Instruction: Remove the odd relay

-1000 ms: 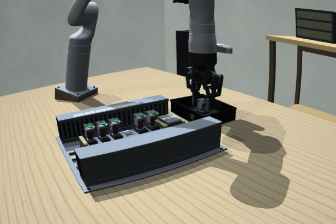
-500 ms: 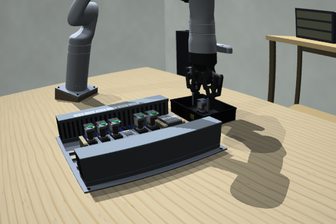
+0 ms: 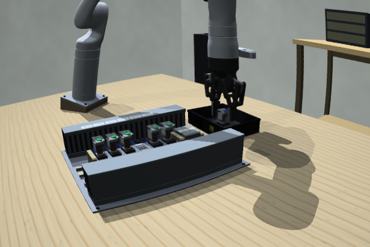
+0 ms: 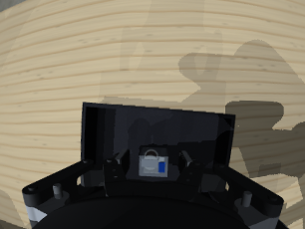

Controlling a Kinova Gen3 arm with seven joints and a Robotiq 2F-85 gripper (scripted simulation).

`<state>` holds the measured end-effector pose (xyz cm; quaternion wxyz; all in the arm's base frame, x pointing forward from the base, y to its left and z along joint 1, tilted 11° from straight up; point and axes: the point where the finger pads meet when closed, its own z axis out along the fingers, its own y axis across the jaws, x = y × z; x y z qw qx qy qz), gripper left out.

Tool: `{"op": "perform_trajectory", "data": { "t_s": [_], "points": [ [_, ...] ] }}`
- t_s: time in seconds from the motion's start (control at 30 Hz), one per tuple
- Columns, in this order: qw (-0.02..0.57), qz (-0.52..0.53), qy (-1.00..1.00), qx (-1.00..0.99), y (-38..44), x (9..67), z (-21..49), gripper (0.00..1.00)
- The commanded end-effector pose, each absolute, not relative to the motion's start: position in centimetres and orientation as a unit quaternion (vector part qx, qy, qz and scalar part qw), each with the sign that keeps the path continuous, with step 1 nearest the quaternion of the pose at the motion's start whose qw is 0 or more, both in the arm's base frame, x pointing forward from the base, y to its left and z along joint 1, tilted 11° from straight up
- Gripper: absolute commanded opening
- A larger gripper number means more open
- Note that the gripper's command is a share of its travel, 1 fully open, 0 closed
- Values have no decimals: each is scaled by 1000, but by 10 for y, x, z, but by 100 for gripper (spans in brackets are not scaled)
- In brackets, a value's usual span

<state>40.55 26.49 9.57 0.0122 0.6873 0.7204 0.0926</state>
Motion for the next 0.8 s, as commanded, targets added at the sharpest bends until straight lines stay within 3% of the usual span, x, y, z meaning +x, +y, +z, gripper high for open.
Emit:
{"op": "perform_trajectory", "data": {
  "t_s": [0.0,0.77],
  "points": [
    [13,94,720,687,265,406,97,61],
    [13,94,720,687,264,405,104,61]
  ]
}}
